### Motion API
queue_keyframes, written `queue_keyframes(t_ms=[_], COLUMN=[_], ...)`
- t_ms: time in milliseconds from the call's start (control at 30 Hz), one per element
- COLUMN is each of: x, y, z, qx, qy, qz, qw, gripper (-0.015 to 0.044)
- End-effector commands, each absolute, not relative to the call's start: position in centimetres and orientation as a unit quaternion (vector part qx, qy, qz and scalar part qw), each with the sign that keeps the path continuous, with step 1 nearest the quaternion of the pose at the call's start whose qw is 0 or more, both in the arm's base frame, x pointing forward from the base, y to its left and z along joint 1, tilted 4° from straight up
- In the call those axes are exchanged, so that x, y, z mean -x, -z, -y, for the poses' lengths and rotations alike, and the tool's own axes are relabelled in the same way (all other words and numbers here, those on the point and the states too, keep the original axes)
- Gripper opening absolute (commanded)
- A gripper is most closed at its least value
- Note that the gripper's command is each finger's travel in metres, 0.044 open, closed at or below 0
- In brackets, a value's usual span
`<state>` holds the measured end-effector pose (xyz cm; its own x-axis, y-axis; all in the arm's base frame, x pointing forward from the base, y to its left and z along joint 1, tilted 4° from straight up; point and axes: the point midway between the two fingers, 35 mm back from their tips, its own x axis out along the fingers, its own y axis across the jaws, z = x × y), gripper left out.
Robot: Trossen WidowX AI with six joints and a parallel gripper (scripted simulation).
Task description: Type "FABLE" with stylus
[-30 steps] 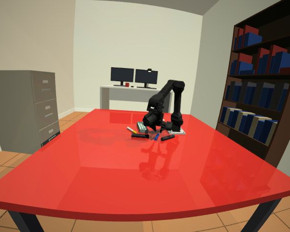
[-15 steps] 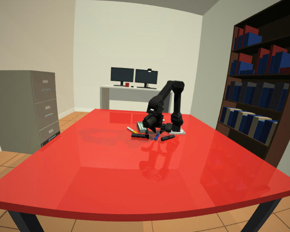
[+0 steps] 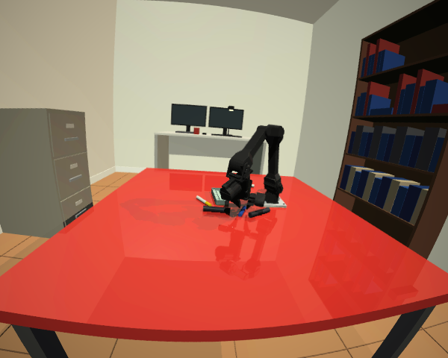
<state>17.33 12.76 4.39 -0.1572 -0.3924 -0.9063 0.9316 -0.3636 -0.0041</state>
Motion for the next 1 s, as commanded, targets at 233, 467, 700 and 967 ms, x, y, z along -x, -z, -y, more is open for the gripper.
queue_keyframes(t_ms=[233,467,700,967], x=[-17.4,-17.3,-17.3,-17.3], y=[-3.5,-3.7,-3.7,-6.8], z=[-12.8,-12.8,-12.8,-12.6], qx=[-0.443,-0.442,-0.442,-0.442], qy=[0.697,0.697,0.697,0.697], qz=[-0.303,-0.304,-0.304,-0.304], qw=[0.475,0.475,0.475,0.475], gripper=[0.015,0.0012,0.0,0.0])
